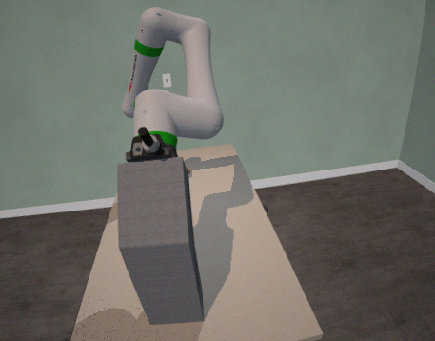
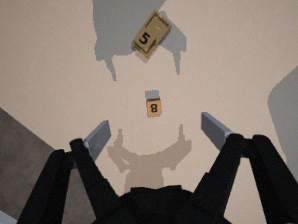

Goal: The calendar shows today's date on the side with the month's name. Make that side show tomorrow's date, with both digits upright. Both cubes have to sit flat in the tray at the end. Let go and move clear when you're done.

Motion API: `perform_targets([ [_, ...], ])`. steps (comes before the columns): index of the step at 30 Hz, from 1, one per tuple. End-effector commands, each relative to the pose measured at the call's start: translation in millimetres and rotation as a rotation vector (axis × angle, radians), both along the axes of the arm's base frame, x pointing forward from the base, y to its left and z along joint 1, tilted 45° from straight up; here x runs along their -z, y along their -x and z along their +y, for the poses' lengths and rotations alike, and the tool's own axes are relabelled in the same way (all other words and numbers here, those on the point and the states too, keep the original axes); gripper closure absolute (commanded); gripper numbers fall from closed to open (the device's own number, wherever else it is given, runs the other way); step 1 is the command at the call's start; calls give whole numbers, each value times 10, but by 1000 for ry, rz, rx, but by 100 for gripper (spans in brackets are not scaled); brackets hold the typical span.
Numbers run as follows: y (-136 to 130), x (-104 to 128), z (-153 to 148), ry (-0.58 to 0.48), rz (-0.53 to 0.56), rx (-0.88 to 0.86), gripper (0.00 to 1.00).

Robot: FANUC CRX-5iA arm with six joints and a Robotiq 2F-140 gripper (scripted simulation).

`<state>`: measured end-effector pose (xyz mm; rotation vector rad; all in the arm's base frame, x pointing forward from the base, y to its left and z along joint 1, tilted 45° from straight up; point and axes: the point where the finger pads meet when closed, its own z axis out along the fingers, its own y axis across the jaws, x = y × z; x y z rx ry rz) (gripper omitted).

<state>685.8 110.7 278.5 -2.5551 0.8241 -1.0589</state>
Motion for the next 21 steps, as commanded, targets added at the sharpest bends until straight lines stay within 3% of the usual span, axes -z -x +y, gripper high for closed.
perform_targets([
  [1, 0, -2, 1, 0, 0, 0, 0],
  [16, -57, 58, 1, 8, 0, -8, 0],
  [17, -57, 58, 1, 8, 0, -8, 64],
  [21, -57, 58, 1, 8, 0, -8, 64],
])
